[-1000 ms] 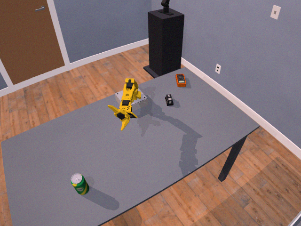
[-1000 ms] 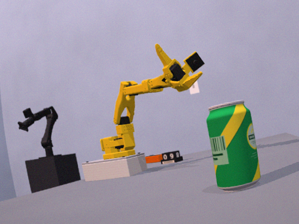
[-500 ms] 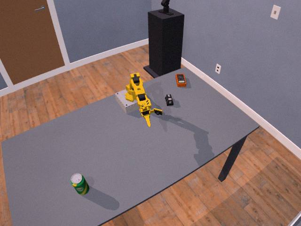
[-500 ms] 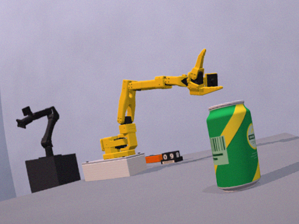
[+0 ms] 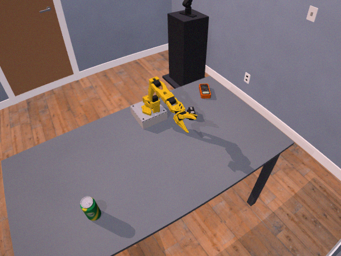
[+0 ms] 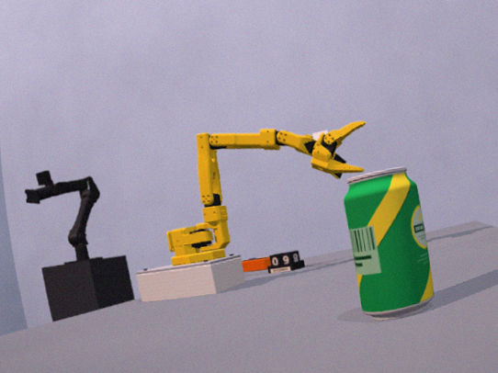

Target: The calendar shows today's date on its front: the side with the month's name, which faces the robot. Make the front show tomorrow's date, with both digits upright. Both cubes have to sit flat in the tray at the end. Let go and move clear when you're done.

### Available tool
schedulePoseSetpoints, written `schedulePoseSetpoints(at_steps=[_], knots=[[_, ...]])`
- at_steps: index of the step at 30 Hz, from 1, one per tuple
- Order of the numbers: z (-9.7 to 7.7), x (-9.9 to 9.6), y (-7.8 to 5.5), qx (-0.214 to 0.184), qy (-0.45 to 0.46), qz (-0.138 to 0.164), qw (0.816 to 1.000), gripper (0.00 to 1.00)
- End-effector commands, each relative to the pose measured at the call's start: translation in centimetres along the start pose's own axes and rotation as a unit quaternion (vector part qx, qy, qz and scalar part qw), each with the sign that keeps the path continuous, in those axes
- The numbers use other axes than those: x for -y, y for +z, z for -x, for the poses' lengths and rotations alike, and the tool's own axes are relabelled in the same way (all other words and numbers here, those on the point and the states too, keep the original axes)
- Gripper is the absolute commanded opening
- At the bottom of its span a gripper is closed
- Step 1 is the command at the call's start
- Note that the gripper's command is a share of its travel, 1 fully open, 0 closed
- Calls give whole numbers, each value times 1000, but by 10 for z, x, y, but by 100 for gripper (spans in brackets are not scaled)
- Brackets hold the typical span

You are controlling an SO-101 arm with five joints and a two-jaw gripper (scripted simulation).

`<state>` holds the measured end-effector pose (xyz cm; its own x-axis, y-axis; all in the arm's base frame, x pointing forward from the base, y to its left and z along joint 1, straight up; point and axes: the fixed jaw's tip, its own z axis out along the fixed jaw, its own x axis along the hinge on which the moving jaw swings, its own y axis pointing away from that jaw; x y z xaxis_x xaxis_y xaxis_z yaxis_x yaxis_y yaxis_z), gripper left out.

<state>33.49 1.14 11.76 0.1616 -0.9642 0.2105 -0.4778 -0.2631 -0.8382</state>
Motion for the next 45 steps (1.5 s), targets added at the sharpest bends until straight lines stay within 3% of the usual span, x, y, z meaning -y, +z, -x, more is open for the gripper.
schedulePoseSetpoints(at_steps=[1,4,5,8,13,19,21,22,24,27,36,38,39,41,45], knots=[[32,-8,-16,54,-87,13,995,57],[39,-10,-19,65,-109,17,992,56],[57,-16,-27,96,-166,26,981,55],[68,-23,-34,117,-209,31,970,51],[93,-38,-52,171,-315,36,933,46],[117,-57,-75,230,-436,35,869,40],[117,-57,-75,230,-436,35,869,40],[127,-66,-85,255,-486,32,835,39],[130,-70,-89,265,-506,30,820,38],[138,-80,-100,291,-558,24,776,36],[160,-112,-135,366,-697,-7,617,32],[160,-112,-135,366,-697,-7,617,32],[166,-122,-146,387,-729,-18,564,31],[168,-127,-151,395,-742,-23,541,31],[175,-143,-169,425,-782,-42,454,30]])
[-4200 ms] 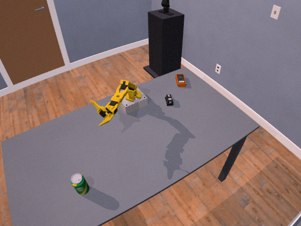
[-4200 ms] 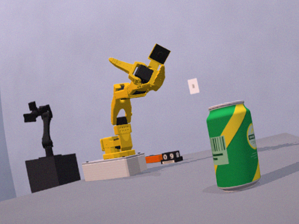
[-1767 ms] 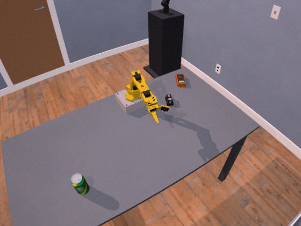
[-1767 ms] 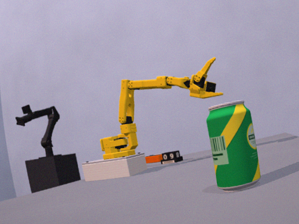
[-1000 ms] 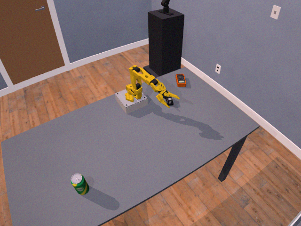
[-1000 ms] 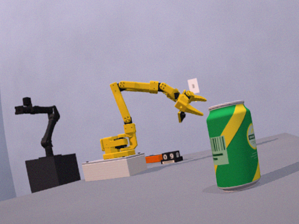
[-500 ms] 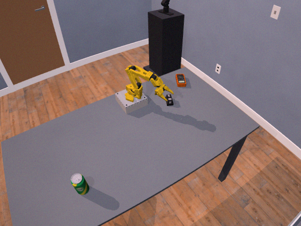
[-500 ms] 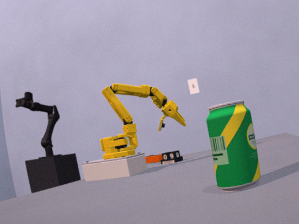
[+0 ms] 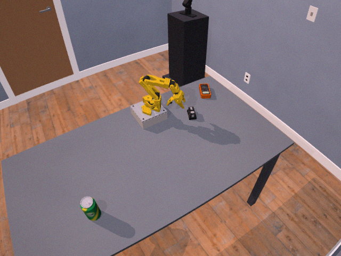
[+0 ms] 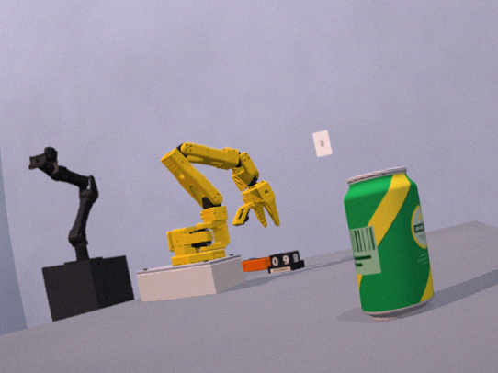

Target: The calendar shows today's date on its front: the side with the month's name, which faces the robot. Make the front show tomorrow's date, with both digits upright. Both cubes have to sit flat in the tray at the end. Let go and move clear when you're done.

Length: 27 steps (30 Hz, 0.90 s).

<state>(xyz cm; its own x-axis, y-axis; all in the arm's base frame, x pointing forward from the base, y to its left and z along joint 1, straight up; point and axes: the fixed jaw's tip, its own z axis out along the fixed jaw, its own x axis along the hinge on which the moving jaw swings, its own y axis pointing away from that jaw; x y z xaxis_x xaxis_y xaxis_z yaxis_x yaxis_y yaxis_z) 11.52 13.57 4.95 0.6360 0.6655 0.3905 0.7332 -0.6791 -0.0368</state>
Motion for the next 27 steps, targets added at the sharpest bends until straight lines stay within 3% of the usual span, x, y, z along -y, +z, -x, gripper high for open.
schedulePoseSetpoints(at_steps=[1,3,27], knots=[[20,23,-1,38,-93,-25,995,30],[29,32,-2,55,-135,-35,989,30],[29,32,-2,55,-137,-36,988,30]])
